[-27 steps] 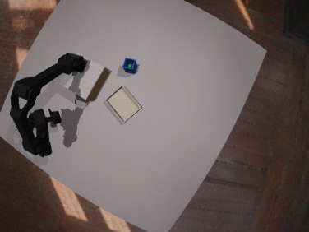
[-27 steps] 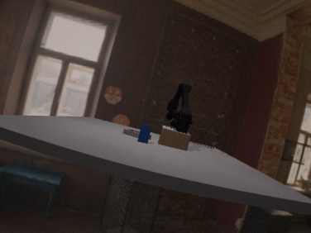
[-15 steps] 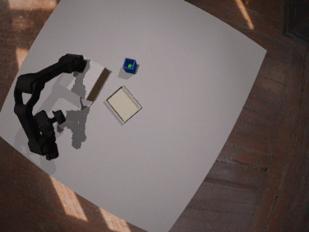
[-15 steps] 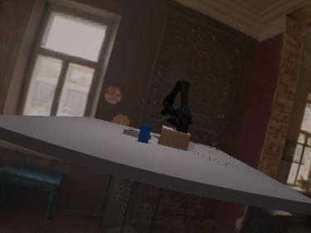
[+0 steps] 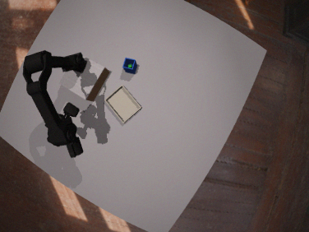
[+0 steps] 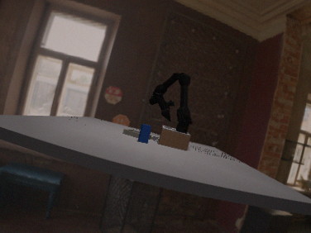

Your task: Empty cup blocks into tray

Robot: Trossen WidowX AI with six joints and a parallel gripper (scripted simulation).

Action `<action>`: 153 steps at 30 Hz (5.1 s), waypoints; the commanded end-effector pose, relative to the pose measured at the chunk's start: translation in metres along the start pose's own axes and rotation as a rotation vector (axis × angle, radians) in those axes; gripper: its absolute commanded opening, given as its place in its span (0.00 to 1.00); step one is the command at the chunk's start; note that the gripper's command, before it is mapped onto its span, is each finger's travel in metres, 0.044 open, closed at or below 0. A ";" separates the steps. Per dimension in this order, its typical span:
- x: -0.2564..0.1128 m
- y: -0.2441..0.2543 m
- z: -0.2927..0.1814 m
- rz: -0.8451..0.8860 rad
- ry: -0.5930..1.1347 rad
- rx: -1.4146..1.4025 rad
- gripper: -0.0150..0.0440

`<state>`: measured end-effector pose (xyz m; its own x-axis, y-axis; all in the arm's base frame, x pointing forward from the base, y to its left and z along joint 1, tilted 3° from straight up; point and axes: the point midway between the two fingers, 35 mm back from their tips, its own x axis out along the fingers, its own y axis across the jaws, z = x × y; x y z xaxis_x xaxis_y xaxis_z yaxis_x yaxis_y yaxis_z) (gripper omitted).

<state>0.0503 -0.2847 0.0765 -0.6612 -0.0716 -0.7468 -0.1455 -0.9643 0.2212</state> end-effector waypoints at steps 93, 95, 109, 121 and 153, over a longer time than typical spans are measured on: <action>-0.078 -0.385 -0.027 2.285 0.489 -2.412 1.00; -0.071 -0.386 -0.032 2.284 0.489 -2.413 1.00; -0.071 -0.392 -0.047 2.285 0.489 -2.412 1.00; -0.071 -0.399 -0.064 2.286 0.488 -2.411 1.00; -0.064 -0.412 -0.104 2.288 0.487 -2.410 0.87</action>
<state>0.2276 0.0904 -0.0303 0.7117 0.0953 -0.6960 -0.0788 0.9953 0.0557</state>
